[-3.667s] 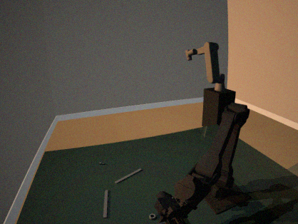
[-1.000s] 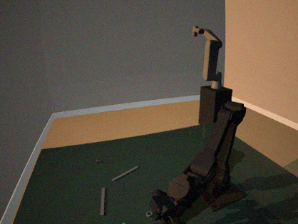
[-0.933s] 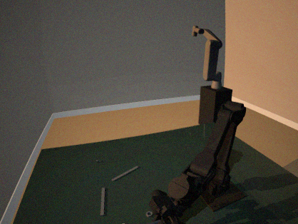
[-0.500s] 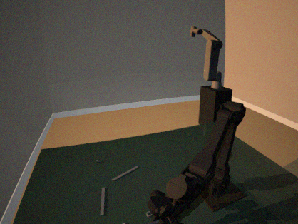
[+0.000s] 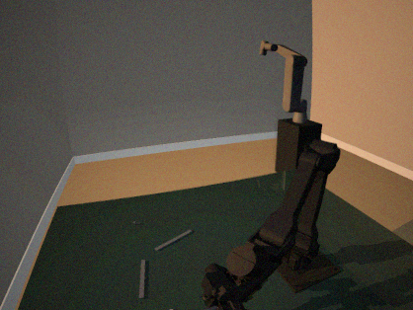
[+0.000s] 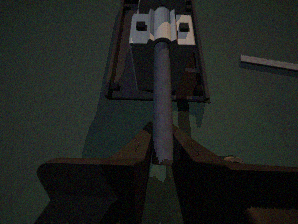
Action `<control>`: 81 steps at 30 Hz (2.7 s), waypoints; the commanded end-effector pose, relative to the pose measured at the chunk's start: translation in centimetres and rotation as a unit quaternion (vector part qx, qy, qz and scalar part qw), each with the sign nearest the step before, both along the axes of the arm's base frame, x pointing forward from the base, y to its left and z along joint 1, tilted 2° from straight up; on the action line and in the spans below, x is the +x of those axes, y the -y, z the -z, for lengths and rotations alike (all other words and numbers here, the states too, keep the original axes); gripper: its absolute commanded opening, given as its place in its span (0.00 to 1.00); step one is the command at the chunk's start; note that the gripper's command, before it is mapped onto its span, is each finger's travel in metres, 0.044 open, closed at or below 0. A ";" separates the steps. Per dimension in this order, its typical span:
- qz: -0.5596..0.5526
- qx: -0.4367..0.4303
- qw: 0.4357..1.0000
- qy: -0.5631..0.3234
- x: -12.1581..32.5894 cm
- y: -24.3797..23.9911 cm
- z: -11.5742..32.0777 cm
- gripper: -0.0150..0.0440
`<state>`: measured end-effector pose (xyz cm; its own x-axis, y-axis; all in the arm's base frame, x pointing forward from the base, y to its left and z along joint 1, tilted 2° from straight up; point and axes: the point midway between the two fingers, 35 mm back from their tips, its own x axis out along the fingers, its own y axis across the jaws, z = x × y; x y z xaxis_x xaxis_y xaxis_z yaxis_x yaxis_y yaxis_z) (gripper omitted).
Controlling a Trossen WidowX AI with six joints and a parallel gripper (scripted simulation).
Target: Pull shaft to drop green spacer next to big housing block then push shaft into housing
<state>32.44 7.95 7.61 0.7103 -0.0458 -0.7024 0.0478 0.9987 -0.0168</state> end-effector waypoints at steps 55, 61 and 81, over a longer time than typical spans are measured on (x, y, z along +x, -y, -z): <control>-0.002 0.000 1.000 0.003 2.5 0.1 -0.2 0.25; -0.002 0.000 1.000 0.003 2.7 0.1 -0.2 0.25; -0.002 0.000 1.000 0.004 3.5 0.1 -0.2 0.25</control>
